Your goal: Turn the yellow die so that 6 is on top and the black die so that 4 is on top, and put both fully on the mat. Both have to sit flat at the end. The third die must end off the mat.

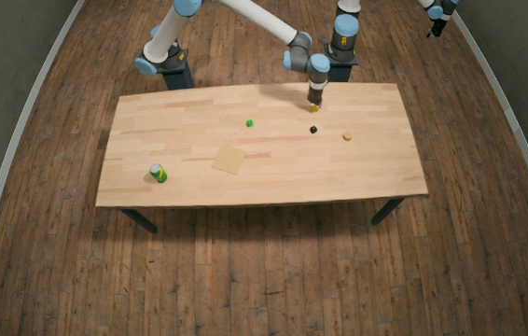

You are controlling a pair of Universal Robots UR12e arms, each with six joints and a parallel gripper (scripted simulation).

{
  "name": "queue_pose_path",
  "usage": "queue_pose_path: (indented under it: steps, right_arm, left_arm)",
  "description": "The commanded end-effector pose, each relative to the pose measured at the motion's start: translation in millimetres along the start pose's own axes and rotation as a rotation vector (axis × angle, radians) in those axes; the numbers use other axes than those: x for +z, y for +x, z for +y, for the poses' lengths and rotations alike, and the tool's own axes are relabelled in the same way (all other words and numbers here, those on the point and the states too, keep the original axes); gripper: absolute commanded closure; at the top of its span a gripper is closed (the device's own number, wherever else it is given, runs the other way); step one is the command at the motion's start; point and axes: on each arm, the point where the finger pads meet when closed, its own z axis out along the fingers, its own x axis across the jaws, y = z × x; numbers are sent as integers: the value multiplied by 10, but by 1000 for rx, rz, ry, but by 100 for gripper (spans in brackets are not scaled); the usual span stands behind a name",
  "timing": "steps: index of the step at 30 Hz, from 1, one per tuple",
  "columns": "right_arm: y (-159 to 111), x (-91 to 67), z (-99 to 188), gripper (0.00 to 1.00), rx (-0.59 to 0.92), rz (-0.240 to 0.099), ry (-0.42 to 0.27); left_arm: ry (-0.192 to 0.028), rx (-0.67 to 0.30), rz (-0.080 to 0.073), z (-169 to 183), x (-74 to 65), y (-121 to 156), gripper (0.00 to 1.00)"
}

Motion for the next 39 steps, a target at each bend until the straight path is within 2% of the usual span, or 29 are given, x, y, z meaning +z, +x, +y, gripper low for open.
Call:
queue_pose_path:
  steps: [1, 35, 39]
  right_arm:
    - [7, -18, -3, 0, 0, 2, 1]
    - [7, -19, -3, 0, 0, 2, 1]
    - [7, -85, -3, 0, 0, 2, 1]
  left_arm:
    - [-2, 0, 0, 6, -8, -1, 0]
    - [-2, 0, 0, 6, -8, -1, 0]
    - [-2, 0, 0, 6, -8, -1, 0]
